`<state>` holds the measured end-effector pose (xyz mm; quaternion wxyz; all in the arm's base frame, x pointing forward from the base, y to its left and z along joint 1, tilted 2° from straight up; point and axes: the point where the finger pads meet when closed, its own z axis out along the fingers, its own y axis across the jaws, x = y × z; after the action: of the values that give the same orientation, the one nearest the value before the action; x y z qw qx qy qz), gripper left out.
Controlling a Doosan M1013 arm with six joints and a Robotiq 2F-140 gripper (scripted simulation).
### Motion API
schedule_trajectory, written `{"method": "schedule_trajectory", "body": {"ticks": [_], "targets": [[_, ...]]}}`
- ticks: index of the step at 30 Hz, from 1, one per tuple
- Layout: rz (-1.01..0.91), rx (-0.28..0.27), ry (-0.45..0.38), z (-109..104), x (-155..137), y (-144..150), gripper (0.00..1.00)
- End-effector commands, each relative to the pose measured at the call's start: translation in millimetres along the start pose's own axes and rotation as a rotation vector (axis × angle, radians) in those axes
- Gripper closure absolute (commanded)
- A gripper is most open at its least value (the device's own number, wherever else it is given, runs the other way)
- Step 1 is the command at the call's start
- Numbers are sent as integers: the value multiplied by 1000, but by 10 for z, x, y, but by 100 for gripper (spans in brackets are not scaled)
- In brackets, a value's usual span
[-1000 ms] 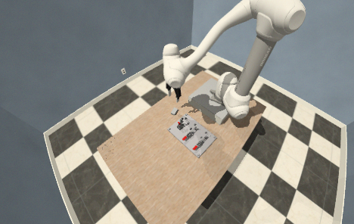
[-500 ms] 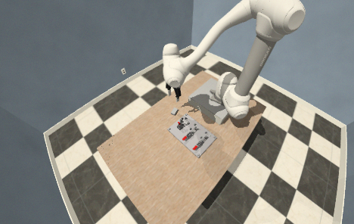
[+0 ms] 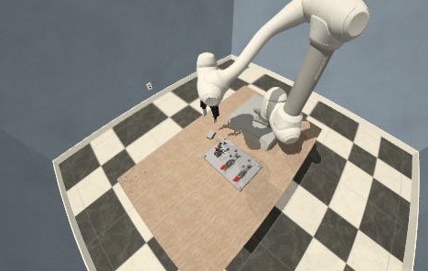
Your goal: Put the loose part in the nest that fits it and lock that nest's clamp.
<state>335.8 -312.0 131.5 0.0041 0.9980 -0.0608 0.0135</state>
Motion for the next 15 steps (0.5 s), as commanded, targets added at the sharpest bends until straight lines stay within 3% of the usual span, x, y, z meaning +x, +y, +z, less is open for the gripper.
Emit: {"method": "schedule_trajectory", "body": {"ticks": [1,15], "targets": [[-76,1,1,0,0,0,38],[-278,1,1,0,0,0,38]]}}
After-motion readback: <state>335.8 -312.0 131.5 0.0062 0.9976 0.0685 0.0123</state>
